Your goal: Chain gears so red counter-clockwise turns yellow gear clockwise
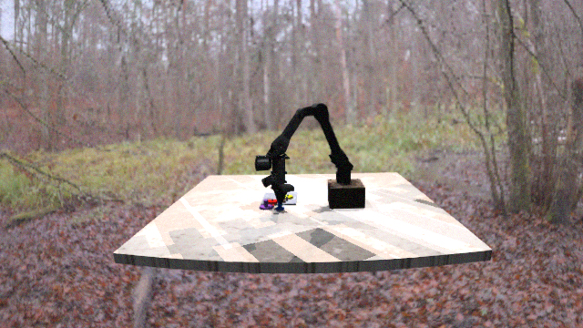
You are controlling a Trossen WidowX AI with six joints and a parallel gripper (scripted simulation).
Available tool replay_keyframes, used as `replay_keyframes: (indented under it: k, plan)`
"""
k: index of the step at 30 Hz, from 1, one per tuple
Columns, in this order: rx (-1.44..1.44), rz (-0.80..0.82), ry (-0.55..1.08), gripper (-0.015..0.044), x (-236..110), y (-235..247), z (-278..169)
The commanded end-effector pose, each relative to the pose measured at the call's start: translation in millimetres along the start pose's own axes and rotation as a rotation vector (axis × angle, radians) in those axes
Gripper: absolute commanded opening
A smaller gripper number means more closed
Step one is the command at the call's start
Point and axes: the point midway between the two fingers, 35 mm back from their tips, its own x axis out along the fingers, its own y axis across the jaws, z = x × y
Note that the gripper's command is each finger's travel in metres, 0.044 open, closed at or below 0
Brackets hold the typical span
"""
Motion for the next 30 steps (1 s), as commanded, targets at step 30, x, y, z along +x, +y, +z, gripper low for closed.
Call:
replay_keyframes:
  k: [30]
  plan:
    - [-0.002, 0.002, 0.002, 0.0, -92, -1, 10]
